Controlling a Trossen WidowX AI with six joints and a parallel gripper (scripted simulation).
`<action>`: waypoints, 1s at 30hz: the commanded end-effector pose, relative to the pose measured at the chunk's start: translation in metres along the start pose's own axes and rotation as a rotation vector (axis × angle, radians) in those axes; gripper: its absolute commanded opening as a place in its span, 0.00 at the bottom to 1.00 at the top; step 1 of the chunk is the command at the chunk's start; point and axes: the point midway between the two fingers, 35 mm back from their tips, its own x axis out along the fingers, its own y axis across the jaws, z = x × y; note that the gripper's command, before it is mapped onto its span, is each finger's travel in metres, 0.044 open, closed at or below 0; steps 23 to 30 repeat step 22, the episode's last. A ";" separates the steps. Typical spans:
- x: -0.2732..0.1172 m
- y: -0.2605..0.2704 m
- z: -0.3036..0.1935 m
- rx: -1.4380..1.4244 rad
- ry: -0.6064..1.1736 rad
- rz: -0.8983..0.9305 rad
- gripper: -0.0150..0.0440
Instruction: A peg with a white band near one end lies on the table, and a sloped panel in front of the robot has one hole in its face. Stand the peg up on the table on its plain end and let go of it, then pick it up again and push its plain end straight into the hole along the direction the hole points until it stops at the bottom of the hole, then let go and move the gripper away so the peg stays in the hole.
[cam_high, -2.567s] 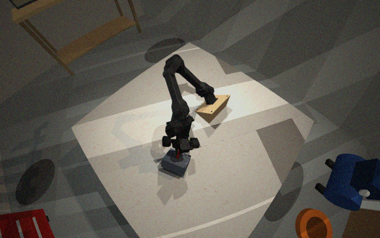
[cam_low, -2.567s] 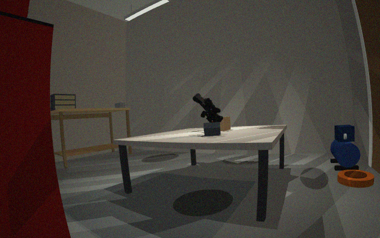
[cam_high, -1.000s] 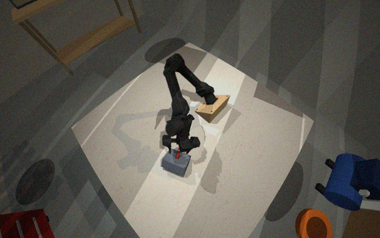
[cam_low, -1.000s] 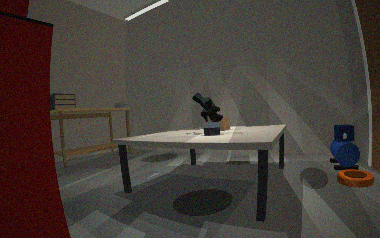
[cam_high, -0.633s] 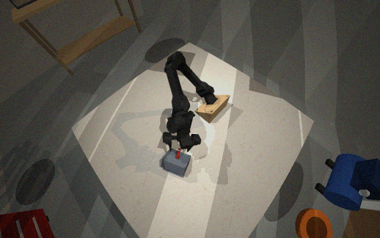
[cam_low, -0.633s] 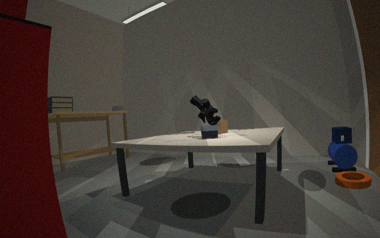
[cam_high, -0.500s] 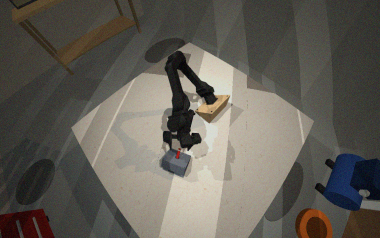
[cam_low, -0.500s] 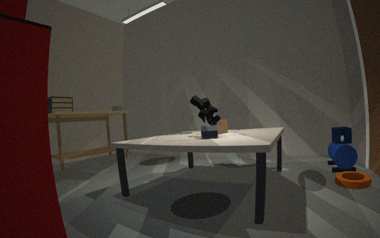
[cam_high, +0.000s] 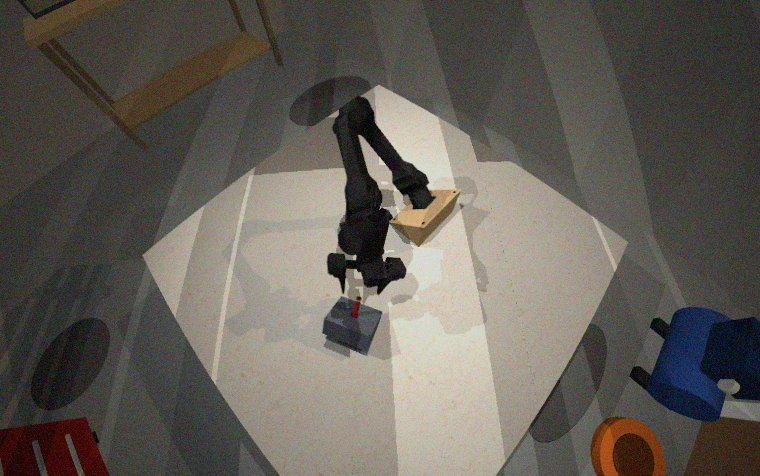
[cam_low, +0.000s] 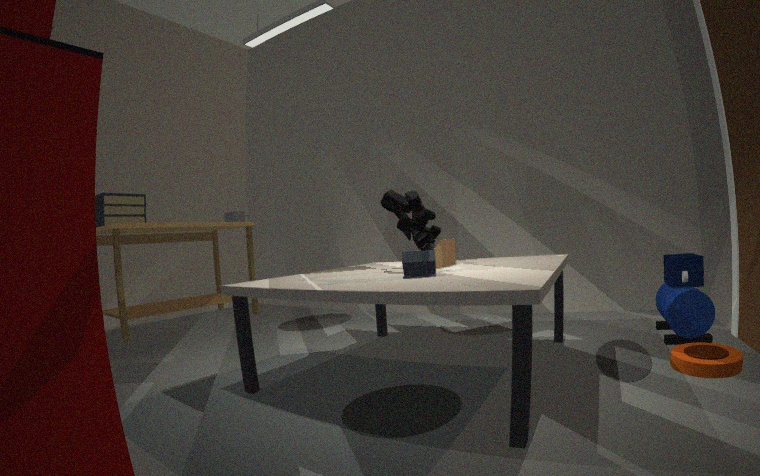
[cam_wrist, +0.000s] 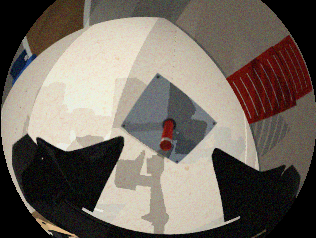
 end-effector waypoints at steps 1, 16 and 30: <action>-0.009 -0.001 0.000 0.003 0.001 -0.003 1.00; -0.033 0.001 0.001 0.001 0.000 -0.004 1.00; -0.038 0.001 0.001 0.001 0.000 -0.004 1.00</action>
